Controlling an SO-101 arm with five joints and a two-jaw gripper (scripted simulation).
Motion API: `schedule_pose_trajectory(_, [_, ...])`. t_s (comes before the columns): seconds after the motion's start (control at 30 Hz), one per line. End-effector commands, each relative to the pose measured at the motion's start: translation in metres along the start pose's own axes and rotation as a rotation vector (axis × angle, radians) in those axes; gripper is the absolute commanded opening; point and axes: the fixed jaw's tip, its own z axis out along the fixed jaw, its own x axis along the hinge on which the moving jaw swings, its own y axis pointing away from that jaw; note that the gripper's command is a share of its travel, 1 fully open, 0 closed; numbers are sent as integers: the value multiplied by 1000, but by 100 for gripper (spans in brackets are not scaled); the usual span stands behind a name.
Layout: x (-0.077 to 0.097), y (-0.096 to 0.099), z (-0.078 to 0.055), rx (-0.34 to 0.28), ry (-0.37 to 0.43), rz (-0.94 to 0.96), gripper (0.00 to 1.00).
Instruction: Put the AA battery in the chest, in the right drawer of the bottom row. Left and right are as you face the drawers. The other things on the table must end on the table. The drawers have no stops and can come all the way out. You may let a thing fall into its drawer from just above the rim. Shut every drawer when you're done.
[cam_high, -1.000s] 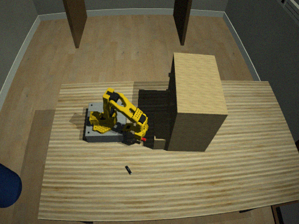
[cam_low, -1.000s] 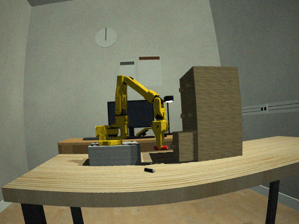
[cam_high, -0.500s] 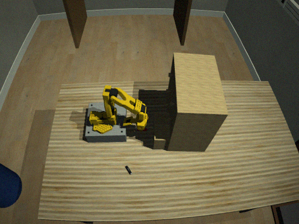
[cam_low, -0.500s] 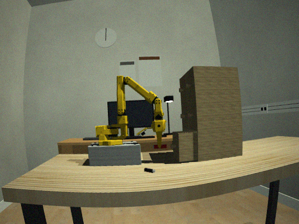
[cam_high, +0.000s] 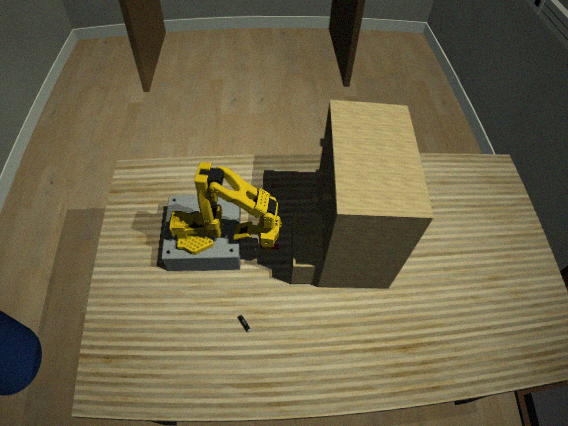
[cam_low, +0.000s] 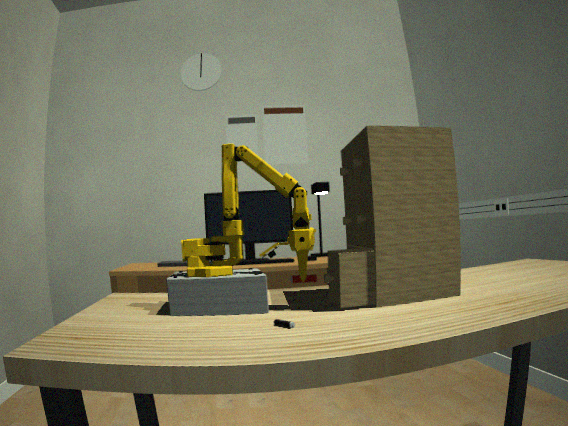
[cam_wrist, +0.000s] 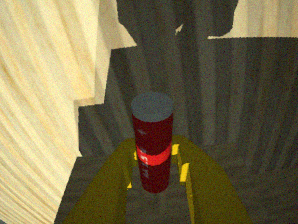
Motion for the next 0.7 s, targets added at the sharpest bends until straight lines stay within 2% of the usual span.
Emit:
schedule_pose_trajectory(0.0, [1, -2, -6, 1, 38, -1, 0])
schedule_pose_trajectory(0.33, [0, -2, -24, 2, 147, -1, 0])
schedule_pose_trajectory(0.5, [0, -2, -24, 2, 147, -1, 0])
schedule_pose_trajectory(0.67, [1, -2, -34, 2, 201, 0, 0])
